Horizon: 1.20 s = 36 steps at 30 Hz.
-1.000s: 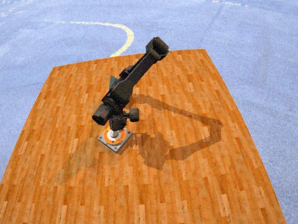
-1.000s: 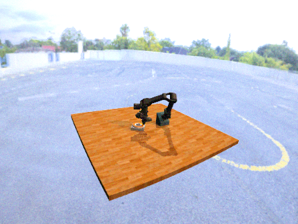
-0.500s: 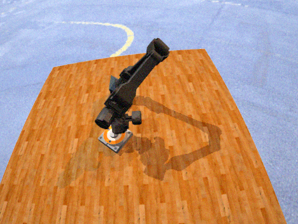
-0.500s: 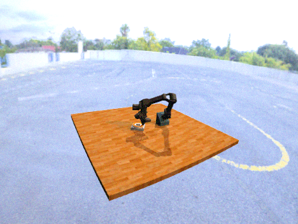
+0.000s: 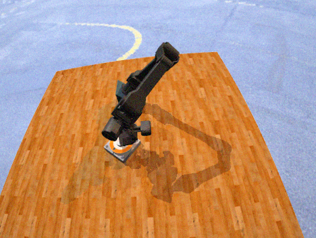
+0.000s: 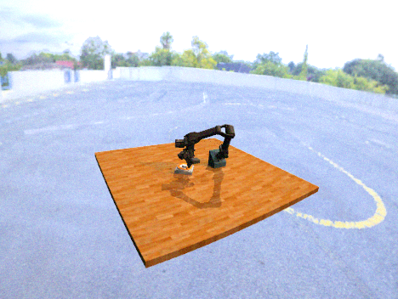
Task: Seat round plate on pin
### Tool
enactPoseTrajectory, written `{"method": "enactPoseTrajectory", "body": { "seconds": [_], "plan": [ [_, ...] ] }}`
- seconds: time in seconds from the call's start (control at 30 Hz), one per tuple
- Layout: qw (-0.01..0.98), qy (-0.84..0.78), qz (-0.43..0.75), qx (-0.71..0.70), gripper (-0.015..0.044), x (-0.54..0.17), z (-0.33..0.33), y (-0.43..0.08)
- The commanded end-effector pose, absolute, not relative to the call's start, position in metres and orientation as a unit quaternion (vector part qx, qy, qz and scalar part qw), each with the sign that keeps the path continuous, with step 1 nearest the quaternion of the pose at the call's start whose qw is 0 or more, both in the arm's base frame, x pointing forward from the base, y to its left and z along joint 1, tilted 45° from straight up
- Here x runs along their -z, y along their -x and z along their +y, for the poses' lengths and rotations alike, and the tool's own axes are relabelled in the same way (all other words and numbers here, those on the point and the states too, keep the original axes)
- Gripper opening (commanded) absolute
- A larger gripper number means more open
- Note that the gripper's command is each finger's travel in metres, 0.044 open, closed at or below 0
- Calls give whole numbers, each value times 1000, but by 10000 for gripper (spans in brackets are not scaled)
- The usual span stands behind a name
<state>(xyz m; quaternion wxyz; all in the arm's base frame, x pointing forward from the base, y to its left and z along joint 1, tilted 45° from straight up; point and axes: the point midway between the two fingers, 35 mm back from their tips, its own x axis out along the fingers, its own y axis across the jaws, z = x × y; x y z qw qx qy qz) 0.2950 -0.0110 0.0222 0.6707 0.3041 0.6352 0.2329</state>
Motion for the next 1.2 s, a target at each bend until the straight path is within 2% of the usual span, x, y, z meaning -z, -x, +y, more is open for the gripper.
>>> {"method": "enactPoseTrajectory", "body": {
  "seconds": [0.0,1.17],
  "plan": [
    [672,-304,633,-235,0,-23,-11,-302],
    [673,-303,632,-235,0,-11,-30,-337]
  ]
}}
